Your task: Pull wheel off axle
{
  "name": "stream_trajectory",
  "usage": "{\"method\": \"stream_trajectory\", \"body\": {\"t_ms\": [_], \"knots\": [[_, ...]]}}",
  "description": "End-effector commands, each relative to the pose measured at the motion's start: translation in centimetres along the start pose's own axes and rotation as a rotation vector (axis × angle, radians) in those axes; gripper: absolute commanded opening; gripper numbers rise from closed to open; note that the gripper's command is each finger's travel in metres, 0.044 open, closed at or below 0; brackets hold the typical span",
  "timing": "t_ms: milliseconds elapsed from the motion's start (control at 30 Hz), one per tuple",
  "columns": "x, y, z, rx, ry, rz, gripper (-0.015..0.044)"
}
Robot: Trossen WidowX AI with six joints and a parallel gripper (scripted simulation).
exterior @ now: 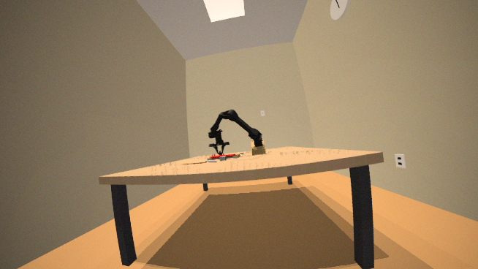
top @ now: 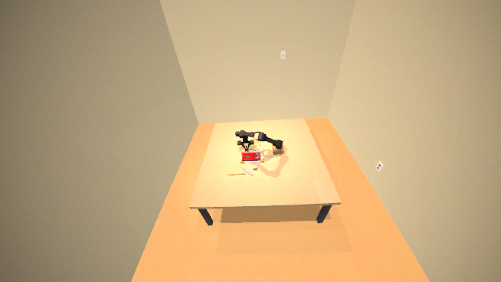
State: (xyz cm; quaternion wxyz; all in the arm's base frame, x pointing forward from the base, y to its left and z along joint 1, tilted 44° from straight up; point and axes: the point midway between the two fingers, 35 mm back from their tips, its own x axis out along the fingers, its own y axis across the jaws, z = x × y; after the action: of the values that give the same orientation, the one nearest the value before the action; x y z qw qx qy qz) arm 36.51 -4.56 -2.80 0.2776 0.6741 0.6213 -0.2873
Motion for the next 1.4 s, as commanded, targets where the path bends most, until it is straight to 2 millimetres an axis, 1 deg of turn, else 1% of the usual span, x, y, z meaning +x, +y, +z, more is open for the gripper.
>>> {"method": "stream_trajectory", "body": {"t_ms": [0, 33, 200, 233, 1367], "knots": [[0.0, 0.0, 0.0, -0.002, 0.0, -0.002, 0.0148], [0.0, 0.0, 0.0, -0.002, 0.0, -0.002, 0.0142], [-0.1, 0.0, 0.0, -0.002, 0.0, -0.001, 0.001], [-0.1, 0.0, 0.0, -0.002, 0.0, -0.001, 0.0], [-1.2, 0.0, 0.0, 0.0, 0.0, 0.003, 0.0]]}}
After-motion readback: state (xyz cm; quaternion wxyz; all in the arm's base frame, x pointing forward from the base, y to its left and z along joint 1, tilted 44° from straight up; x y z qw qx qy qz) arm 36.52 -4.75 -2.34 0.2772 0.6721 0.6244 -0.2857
